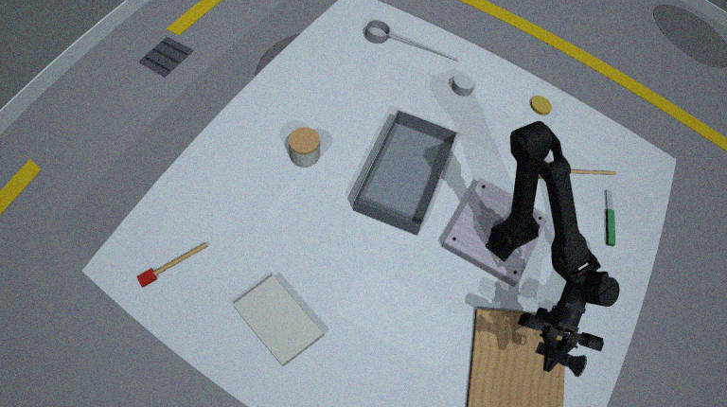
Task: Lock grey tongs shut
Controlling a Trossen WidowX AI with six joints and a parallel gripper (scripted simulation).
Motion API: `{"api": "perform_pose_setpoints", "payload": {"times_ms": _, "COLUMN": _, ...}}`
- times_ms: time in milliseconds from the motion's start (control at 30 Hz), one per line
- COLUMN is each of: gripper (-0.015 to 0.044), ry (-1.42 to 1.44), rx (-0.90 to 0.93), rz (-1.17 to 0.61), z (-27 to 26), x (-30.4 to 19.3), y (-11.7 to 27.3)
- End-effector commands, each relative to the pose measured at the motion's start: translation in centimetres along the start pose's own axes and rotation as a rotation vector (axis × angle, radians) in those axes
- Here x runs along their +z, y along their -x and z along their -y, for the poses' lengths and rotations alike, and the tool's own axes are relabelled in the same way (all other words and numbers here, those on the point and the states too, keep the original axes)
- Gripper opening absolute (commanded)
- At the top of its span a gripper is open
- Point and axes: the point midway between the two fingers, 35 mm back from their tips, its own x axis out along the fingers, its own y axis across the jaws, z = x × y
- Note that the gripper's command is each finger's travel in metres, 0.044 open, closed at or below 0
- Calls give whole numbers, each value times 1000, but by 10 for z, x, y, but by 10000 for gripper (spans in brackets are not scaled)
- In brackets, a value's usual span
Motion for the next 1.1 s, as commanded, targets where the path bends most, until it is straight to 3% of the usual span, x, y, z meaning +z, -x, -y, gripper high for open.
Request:
{"api": "perform_pose_setpoints", "payload": {"times_ms": 0, "gripper": -150, "ry": -7, "rx": 2, "rz": -14, "z": -1, "x": -4, "y": 2}}
{"api": "perform_pose_setpoints", "payload": {"times_ms": 500, "gripper": -150, "ry": 0, "rx": 1, "rz": -1, "z": 0, "x": -5, "y": 0}}
{"api": "perform_pose_setpoints", "payload": {"times_ms": 1067, "gripper": -150, "ry": 85, "rx": -18, "rz": 245, "z": 16, "x": -10, "y": -27}}
